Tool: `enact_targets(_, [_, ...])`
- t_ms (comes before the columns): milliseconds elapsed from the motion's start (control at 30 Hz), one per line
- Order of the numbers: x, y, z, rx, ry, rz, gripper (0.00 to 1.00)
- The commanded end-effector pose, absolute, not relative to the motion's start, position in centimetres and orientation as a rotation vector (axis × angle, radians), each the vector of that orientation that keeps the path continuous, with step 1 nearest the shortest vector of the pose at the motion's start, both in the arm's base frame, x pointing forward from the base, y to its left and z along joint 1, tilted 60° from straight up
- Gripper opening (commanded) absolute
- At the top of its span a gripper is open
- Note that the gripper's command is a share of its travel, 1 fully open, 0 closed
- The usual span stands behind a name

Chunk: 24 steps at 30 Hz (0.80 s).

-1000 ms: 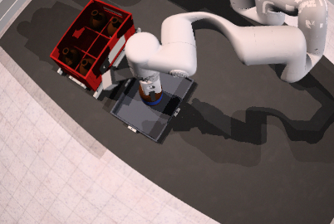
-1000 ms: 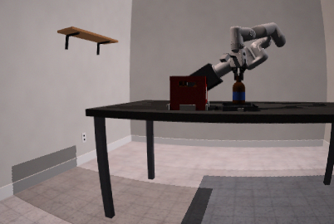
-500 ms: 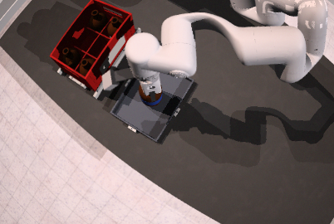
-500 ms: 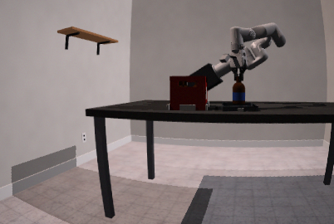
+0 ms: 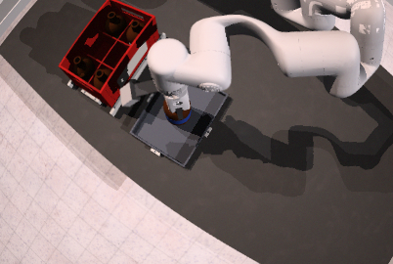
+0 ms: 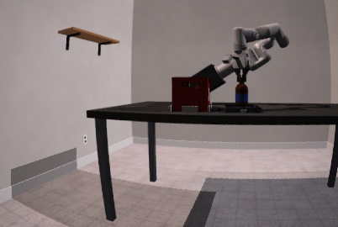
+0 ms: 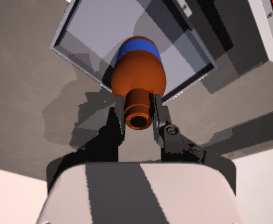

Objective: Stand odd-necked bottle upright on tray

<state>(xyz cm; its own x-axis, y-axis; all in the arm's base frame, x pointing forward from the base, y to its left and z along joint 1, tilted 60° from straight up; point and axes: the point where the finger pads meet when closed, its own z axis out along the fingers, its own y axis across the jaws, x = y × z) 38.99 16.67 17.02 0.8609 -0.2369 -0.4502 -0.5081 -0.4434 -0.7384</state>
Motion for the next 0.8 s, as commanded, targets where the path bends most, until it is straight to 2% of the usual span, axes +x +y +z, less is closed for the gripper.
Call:
enact_targets(0, [39.07,16.62,17.06,-2.045,0.543,0.343,0.00])
enact_targets(767, [39.07,17.21,16.73,-2.045,0.543,0.343,0.00])
